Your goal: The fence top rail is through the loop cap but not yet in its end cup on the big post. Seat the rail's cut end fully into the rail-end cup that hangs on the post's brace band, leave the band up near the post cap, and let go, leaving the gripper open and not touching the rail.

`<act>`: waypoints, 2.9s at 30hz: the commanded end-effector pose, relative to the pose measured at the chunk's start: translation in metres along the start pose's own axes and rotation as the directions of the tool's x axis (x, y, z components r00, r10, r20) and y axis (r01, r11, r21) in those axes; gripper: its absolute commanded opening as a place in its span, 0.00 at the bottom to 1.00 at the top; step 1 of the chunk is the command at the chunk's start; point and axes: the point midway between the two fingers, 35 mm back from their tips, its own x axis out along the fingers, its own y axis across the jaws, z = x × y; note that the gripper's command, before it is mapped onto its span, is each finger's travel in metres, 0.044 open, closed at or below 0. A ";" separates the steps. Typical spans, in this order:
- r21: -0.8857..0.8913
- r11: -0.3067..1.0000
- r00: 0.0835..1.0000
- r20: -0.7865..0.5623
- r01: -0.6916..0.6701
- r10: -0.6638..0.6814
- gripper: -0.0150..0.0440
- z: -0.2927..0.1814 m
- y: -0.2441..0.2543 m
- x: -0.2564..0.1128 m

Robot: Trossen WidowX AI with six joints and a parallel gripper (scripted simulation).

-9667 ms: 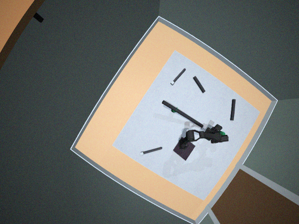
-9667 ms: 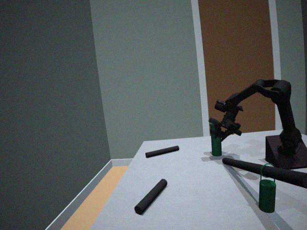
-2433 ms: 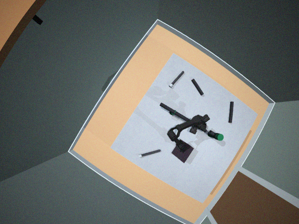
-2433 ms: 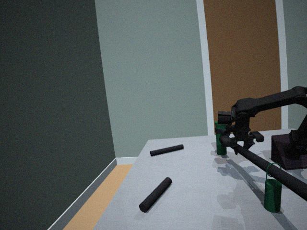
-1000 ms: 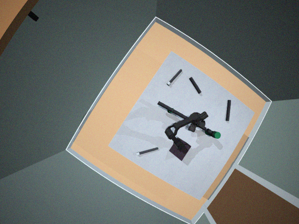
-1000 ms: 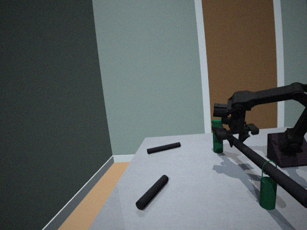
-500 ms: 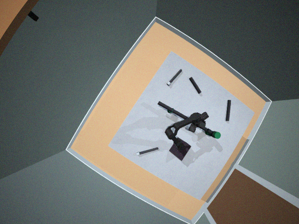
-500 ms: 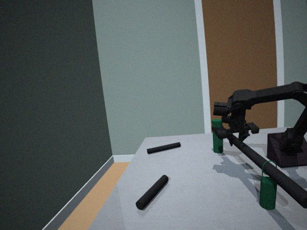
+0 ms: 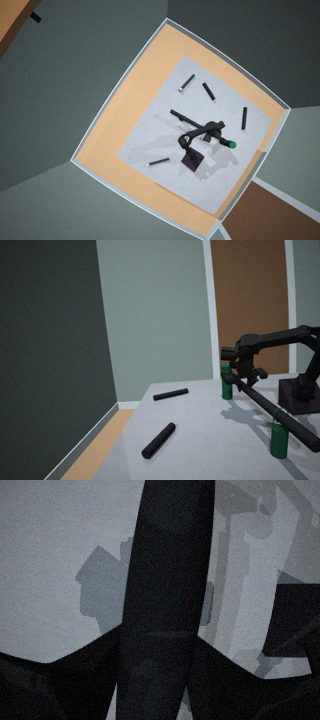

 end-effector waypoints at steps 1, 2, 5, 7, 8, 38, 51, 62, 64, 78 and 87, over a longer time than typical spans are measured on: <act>0.010 1.000 1.000 0.014 -0.004 0.004 0.25 0.007 -0.001 -0.001; 0.010 1.000 1.000 0.014 -0.004 0.004 0.25 0.007 -0.001 -0.001; 0.010 1.000 1.000 0.014 -0.004 0.004 0.25 0.007 -0.001 -0.001; 0.010 1.000 1.000 0.014 -0.004 0.004 0.25 0.007 -0.001 -0.001; 0.010 1.000 1.000 0.014 -0.004 0.004 0.25 0.007 -0.001 -0.001; 0.005 1.000 1.000 0.006 -0.002 0.001 0.25 0.004 -0.001 0.000; 0.001 1.000 1.000 -0.003 0.001 -0.001 0.25 0.001 0.000 0.001; 0.003 1.000 1.000 -0.001 0.002 -0.002 0.25 0.003 -0.001 0.001; 0.003 1.000 1.000 -0.001 0.002 -0.002 0.25 0.003 -0.001 0.001; 0.006 1.000 1.000 0.002 0.003 -0.003 0.25 0.005 -0.002 0.001; 0.006 1.000 1.000 0.003 0.003 -0.003 0.25 0.007 -0.002 0.001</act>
